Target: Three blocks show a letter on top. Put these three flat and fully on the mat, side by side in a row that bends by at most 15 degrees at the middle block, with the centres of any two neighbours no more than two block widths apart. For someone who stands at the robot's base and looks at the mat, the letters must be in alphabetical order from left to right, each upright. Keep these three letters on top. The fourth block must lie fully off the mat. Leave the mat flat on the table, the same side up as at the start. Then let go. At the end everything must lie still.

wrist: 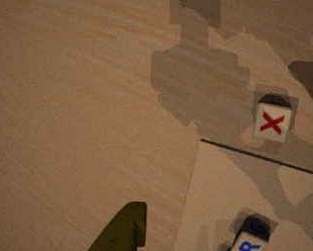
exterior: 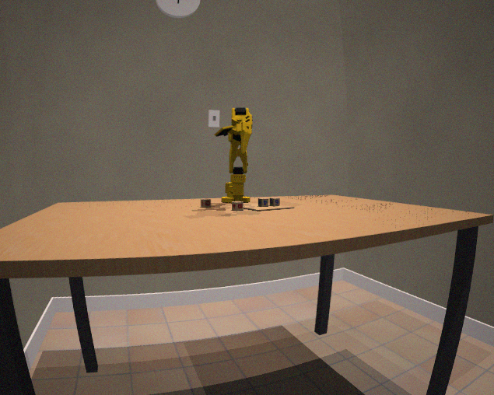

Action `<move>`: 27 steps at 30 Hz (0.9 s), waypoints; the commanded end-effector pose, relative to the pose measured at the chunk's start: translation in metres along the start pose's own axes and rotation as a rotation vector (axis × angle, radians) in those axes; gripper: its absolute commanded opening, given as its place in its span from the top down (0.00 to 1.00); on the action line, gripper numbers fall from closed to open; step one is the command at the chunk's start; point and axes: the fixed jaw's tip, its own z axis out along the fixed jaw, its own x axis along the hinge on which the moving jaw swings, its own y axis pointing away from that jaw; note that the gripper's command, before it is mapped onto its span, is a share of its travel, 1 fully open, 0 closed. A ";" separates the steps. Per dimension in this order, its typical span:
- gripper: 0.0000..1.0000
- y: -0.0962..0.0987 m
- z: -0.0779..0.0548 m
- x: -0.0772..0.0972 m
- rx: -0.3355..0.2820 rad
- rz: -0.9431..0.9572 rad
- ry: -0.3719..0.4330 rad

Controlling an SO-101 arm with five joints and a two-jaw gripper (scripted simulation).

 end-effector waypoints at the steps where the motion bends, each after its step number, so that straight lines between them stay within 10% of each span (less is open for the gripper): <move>1: 0.68 0.002 0.001 -0.003 -0.007 0.007 -0.006; 16: 0.68 -0.031 0.078 0.020 0.290 0.007 0.194; 27: 0.68 -0.039 0.089 0.025 0.341 0.007 0.228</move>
